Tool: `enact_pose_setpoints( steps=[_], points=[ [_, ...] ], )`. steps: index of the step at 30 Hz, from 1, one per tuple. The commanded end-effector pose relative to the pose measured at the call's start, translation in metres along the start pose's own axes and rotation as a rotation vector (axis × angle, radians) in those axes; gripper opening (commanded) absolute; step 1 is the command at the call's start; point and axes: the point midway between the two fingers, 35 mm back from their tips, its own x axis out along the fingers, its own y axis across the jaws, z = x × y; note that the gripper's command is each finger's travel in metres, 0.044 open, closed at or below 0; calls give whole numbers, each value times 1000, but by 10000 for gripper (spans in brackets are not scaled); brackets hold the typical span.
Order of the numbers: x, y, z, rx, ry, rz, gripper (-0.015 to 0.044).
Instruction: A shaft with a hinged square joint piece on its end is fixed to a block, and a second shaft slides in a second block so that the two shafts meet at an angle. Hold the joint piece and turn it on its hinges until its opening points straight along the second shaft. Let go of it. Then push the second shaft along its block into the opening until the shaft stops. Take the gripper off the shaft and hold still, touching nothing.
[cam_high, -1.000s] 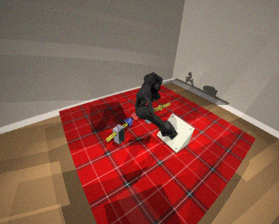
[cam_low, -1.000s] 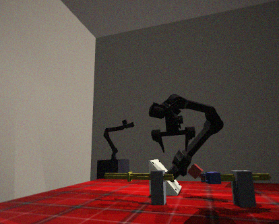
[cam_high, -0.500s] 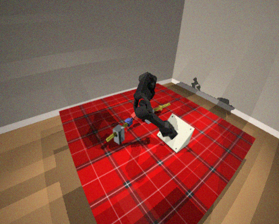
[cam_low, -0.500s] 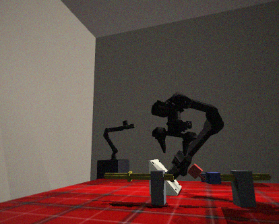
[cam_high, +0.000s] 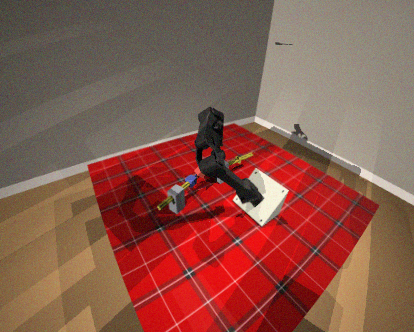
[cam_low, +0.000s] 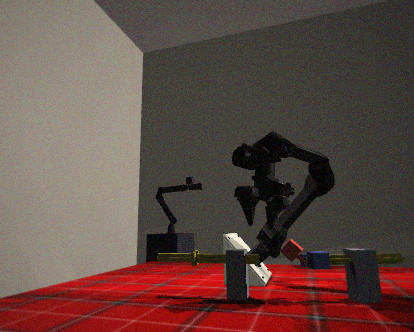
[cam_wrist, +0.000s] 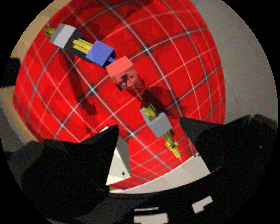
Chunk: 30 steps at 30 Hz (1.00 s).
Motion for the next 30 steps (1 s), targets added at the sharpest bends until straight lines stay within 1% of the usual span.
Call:
enact_pose_setpoints(
  steps=[1,10,20,30],
  points=[
    [1,-1,2,-153,53,17,440],
    [3,-4,6,-422,137,57,440],
    [6,-4,6,-427,139,59,440],
    [47,1,9,-417,132,74,440]
  ],
)
